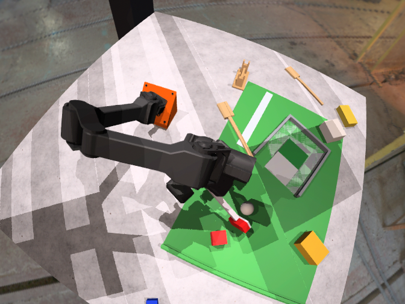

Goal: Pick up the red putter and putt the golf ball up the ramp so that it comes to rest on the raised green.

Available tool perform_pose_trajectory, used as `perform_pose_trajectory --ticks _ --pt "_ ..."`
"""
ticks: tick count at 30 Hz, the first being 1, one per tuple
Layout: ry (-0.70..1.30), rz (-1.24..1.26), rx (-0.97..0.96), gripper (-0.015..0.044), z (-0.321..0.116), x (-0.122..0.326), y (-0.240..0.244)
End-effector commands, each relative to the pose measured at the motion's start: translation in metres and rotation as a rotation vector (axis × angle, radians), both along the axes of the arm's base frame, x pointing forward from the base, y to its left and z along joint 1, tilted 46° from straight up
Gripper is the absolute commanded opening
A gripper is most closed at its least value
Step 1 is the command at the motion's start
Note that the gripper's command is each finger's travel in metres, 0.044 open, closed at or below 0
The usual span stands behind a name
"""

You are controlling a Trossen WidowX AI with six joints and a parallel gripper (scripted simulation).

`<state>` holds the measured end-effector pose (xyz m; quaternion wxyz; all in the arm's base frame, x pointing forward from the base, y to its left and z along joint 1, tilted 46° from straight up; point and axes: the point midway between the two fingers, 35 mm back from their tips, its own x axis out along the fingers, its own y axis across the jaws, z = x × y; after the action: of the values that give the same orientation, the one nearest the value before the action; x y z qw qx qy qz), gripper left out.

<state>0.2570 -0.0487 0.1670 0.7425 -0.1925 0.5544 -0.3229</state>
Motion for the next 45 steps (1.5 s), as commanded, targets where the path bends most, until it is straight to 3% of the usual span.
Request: perform_pose_trajectory --ticks 1,26,35,45 --pt "-0.003 0.006 -0.007 0.0 -0.003 0.001 -0.004" --pt "0.0 -0.003 -0.003 0.0 0.003 -0.002 -0.015" --pt "-0.003 0.006 -0.002 0.0 -0.073 0.03 0.07" --pt "-0.002 0.007 0.0 0.0 -0.061 0.027 0.087"
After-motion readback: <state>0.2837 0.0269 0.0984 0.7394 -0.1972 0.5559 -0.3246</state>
